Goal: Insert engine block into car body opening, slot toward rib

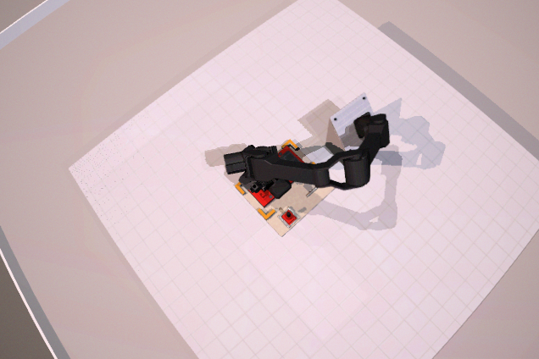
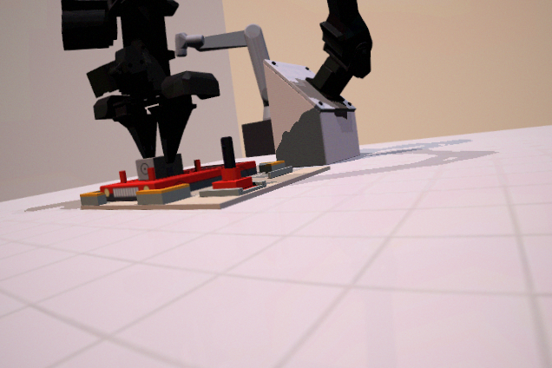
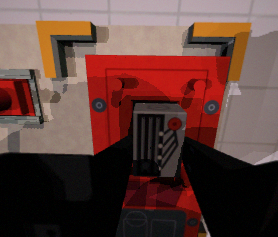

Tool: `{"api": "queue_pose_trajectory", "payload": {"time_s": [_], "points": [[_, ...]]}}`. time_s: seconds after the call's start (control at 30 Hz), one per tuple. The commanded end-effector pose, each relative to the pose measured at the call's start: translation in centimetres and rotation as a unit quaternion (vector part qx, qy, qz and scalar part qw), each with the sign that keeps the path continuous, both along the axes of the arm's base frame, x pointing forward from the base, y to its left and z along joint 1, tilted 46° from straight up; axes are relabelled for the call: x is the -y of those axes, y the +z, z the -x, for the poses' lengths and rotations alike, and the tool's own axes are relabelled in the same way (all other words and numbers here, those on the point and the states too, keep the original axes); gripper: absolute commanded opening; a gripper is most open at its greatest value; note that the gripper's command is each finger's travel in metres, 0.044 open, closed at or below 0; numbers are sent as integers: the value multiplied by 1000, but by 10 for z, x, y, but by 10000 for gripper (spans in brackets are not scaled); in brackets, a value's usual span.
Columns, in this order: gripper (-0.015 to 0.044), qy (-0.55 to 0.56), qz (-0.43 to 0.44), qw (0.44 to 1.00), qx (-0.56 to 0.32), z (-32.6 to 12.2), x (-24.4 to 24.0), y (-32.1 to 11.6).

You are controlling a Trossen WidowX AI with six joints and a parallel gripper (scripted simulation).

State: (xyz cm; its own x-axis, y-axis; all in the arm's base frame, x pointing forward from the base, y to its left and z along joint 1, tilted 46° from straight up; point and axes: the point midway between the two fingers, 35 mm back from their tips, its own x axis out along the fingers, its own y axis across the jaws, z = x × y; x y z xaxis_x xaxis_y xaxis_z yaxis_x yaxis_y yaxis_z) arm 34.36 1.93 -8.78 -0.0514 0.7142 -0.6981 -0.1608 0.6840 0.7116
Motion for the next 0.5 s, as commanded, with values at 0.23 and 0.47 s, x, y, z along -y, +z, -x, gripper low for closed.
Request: {"api": "queue_pose_trajectory", "payload": {"time_s": [0.23, 0.47], "points": [[237, 0, 0, 1000, 0, 0, -1, 0], [420, 0, 0, 1000, 0, 0, -1, 0]]}}
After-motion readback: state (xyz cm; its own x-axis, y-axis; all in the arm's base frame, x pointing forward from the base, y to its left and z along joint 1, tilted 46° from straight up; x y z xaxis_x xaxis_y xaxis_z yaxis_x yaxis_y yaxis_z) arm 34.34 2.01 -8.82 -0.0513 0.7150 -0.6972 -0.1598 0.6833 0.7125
